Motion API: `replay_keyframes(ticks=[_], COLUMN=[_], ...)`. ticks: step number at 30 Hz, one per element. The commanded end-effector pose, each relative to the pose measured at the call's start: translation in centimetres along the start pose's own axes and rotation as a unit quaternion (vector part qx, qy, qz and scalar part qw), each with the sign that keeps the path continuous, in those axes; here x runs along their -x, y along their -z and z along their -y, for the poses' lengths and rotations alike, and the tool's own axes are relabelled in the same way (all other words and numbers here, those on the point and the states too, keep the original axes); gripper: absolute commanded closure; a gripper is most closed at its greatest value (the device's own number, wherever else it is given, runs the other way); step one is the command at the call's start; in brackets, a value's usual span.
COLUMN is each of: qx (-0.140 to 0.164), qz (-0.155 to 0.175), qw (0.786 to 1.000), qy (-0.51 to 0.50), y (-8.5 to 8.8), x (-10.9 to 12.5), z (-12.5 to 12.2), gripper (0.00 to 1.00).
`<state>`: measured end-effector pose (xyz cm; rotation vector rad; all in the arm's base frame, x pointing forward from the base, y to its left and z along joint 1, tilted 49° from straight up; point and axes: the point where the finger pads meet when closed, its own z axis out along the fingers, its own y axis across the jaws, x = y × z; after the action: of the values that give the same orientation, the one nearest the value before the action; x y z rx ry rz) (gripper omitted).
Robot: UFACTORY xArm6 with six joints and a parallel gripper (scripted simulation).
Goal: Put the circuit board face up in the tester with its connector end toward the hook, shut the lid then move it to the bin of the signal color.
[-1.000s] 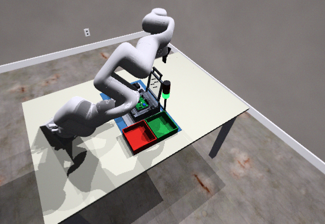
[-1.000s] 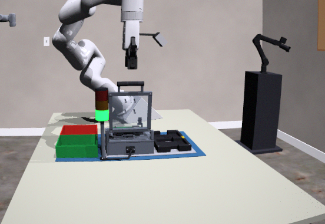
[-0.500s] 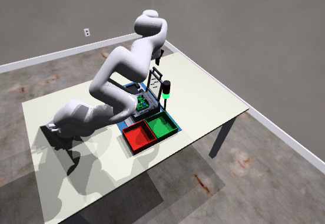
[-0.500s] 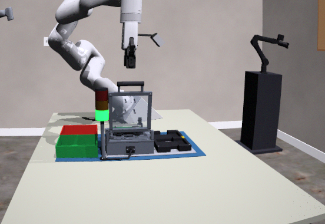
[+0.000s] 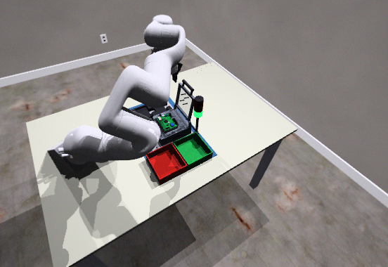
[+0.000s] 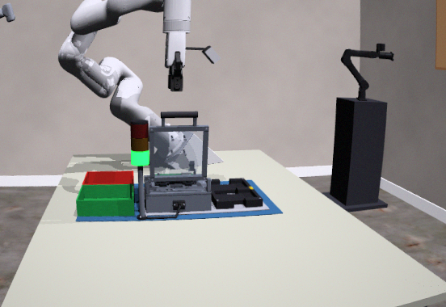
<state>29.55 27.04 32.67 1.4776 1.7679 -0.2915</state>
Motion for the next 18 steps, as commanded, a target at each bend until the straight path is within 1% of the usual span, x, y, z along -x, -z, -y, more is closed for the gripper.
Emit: replay_keyframes(ticks=[1, 11, 15, 18], qx=[0.003, 0.003, 0.003, 0.003], qz=[-0.003, -0.003, -0.003, -0.003], qw=[1.000, 1.000, 1.000, 1.000], qy=[-0.001, -0.001, -0.001, -0.001], y=[0.2, -0.1, -0.8, -1.8], x=[0.0, 0.0, 0.0, 0.0], z=[1.1, 1.1, 1.1, 1.1], gripper=[0.00, 0.00, 0.00, 0.00])
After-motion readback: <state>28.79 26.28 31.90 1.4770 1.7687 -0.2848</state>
